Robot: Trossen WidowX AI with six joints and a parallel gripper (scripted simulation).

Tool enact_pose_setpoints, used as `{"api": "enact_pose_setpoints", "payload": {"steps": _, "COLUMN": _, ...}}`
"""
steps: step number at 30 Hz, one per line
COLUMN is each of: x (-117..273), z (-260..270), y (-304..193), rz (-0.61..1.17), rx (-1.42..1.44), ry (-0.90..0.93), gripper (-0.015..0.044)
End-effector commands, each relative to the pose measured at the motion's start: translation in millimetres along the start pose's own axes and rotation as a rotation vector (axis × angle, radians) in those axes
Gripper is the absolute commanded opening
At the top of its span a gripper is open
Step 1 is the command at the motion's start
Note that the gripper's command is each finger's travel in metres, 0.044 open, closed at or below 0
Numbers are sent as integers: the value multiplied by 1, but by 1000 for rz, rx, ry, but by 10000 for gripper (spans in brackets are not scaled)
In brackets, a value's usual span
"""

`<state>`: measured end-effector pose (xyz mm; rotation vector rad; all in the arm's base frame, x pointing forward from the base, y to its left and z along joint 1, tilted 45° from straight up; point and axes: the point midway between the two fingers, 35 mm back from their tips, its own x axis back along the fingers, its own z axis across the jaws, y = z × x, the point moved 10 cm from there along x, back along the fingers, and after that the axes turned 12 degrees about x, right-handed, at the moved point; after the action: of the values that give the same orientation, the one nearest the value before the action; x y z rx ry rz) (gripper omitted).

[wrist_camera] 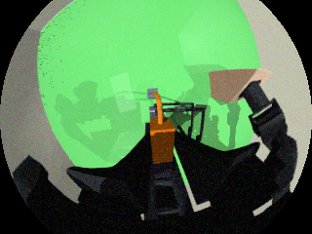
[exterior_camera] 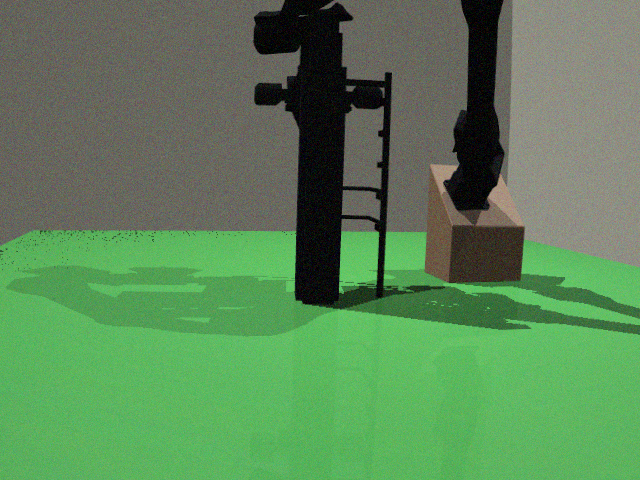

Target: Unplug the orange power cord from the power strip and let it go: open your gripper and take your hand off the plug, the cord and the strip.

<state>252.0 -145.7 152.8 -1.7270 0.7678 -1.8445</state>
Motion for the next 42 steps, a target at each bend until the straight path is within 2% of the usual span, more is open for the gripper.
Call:
{"api": "enact_pose_setpoints", "payload": {"steps": 1, "x": 1, "z": -1, "y": 9, "rz": -8, "rx": 1, "ry": 1, "gripper": 0}}
{"api": "enact_pose_setpoints", "payload": {"steps": 24, "x": 5, "z": -10, "y": 45, "rz": -11, "rx": -1, "ry": 2, "gripper": 0}}
{"api": "enact_pose_setpoints", "payload": {"steps": 30, "x": 3, "z": -9, "y": 40, "rz": -10, "rx": -4, "ry": 3, "gripper": 157}}
{"api": "enact_pose_setpoints", "payload": {"steps": 42, "x": 10, "z": -9, "y": 40, "rz": -7, "rx": -2, "ry": 3, "gripper": 160}}
